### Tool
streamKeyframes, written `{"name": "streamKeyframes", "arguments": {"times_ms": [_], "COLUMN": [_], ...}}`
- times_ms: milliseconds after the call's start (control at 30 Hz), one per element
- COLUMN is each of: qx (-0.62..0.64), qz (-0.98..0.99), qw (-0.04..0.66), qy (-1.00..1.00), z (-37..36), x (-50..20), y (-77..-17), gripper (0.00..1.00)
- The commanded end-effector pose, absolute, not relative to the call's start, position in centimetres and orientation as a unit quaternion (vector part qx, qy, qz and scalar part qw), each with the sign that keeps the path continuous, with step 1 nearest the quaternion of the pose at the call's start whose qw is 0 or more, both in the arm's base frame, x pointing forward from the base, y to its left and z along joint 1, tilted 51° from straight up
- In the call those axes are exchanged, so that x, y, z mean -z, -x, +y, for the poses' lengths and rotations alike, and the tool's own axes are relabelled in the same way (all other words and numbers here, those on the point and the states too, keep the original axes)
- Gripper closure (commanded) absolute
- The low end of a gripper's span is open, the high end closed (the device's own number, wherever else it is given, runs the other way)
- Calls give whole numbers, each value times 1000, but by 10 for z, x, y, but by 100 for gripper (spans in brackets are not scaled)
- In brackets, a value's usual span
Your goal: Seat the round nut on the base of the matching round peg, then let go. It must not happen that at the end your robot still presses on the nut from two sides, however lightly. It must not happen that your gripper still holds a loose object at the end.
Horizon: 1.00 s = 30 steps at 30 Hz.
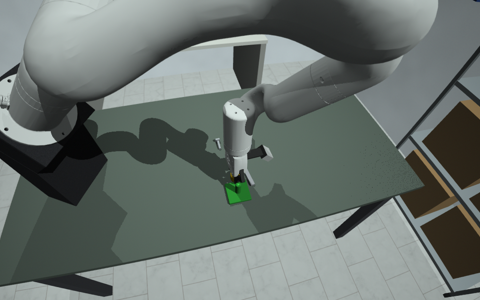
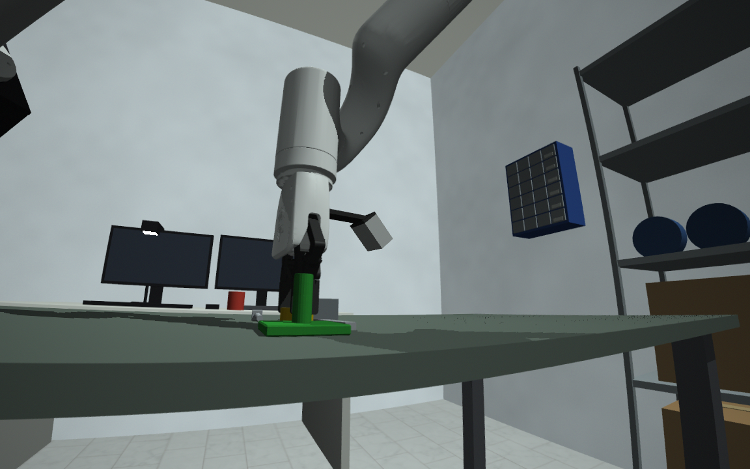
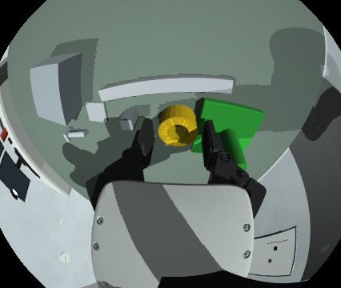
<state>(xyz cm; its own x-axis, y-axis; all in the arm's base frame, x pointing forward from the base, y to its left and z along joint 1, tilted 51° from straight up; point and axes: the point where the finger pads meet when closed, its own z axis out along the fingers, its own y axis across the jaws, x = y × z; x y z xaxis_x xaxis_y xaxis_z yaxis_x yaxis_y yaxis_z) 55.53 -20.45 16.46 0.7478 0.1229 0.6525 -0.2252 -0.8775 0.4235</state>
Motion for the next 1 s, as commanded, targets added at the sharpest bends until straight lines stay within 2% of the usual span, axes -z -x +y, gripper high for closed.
{"name": "streamKeyframes", "arguments": {"times_ms": [0,100,133,967], "qx": [-354,-354,-354,-354], "qz": [-28,-28,-28,-28], "qw": [246,246,246,246], "qy": [-902,-902,-902,-902], "z": [-206,-206,-206,-206], "x": [-163,-163,-163,-163], "y": [-557,-557,-557,-557], "gripper": [40,40,100,100]}}
